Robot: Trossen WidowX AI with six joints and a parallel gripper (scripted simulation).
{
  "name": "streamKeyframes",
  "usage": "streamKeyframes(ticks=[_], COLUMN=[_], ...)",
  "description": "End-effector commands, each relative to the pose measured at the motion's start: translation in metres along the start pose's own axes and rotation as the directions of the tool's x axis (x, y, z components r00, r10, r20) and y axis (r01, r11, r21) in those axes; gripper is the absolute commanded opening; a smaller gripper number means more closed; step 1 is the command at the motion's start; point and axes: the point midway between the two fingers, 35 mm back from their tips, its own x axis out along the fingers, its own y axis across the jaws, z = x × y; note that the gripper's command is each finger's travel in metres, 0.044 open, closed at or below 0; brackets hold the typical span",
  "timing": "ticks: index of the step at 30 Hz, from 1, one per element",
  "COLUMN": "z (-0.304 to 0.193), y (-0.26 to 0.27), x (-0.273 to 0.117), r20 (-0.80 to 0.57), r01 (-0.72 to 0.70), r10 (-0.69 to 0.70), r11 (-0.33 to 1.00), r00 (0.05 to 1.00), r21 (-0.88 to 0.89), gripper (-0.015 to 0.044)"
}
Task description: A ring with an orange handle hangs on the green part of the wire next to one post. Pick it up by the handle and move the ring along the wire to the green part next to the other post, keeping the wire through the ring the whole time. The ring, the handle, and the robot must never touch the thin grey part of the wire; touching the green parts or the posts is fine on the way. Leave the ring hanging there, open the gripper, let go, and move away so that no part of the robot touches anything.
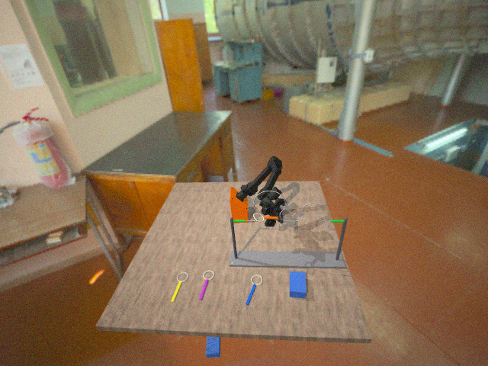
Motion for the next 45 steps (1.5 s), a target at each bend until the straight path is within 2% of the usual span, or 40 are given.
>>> streamKeyframes(ticks=[1,21,45], z=[0.002,0.016,0.053], y=[-0.017,-0.073,-0.123], x=[-0.001,-0.016,-0.04], r20=[0.003,-0.003,0.049], r01=[0.045,0.179,0.284], r10=[-0.045,-0.196,-0.35], r11=[0.996,0.901,0.662], r00=[0.999,0.981,0.935], r21=[-0.079,-0.395,-0.693], gripper=[-0.015,-0.015,-0.015])
